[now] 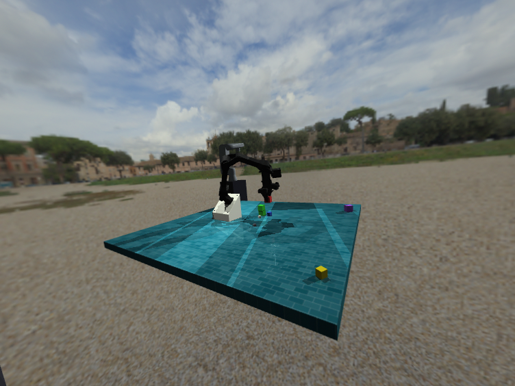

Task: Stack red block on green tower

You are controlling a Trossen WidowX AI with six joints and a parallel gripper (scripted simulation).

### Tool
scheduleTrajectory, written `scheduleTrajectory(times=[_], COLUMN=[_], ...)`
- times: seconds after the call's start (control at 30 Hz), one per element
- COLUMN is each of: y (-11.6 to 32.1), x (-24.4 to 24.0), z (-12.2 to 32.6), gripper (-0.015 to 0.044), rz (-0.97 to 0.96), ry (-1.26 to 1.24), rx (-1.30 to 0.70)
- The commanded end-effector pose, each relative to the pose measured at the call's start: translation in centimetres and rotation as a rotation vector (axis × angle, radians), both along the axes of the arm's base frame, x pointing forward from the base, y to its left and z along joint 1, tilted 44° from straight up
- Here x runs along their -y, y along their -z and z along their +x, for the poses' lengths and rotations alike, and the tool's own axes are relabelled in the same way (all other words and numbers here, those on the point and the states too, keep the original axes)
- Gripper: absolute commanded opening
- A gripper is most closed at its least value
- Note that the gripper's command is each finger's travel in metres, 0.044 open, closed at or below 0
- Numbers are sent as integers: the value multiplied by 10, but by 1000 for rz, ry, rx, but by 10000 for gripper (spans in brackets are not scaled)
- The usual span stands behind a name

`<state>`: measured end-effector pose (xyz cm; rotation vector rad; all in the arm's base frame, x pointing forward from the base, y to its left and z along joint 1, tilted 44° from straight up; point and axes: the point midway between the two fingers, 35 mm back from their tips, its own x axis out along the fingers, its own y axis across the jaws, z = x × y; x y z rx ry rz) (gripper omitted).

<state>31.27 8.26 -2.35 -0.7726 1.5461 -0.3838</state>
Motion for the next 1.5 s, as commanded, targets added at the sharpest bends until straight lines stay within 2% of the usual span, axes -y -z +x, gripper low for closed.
scheduleTrajectory(times=[0.0,0.63,1.17,1.47], y=[14,62,89,90], x=[-15,-56,-29,-28], z=[-19,-126,-125,-125], gripper=[0,0,0,0], rz=[3,-10,-12,-12], ry=[-8,-2,-2,-2], rx=[-14,-18,-17,-17])
